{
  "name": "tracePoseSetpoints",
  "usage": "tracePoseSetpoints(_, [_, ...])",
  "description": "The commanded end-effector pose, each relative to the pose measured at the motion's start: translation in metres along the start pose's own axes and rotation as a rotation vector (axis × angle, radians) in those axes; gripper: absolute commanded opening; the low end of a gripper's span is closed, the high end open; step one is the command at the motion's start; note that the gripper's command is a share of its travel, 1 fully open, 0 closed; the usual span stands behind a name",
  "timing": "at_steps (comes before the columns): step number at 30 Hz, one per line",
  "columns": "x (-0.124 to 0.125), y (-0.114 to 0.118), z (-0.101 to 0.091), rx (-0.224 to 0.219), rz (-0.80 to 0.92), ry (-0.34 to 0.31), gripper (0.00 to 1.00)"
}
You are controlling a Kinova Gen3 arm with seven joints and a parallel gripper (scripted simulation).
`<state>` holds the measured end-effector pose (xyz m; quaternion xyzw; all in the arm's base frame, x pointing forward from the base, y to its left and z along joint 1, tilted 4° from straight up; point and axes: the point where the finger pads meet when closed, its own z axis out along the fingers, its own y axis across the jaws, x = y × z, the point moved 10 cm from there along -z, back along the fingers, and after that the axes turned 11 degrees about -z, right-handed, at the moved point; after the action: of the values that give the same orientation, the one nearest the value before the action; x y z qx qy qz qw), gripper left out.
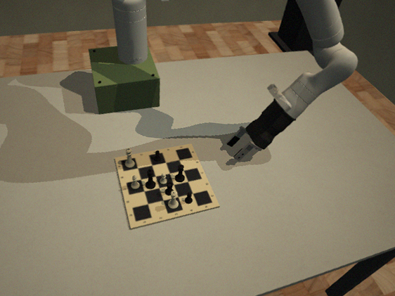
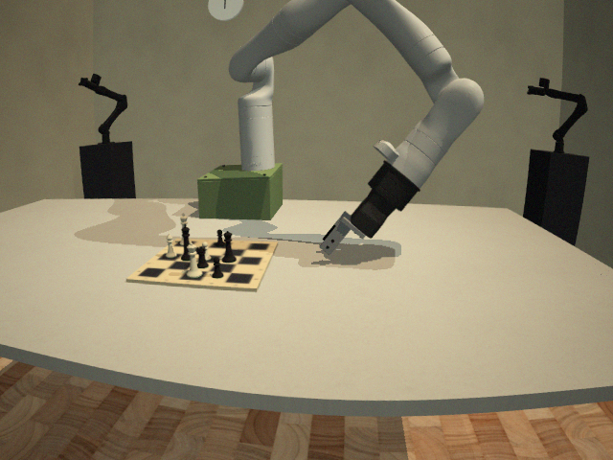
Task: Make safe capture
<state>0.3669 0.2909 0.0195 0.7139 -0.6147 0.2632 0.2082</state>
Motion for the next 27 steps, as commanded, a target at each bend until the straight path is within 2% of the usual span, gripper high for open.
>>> tracePoseSetpoints(1, [0.000, 0.000, -0.001, 0.001, 0.001, -0.001, 1.00])
tracePoseSetpoints(10, [0.004, 0.000, -0.005, 0.001, 0.001, -0.001, 1.00])
tracePoseSetpoints(14, [0.015, 0.000, -0.020, 0.001, 0.001, -0.001, 1.00])
tracePoseSetpoints(22, [0.046, 0.002, -0.061, 0.001, 0.001, -0.001, 1.00])
tracePoseSetpoints(27, [0.052, 0.003, -0.070, 0.001, 0.001, -0.001, 1.00])
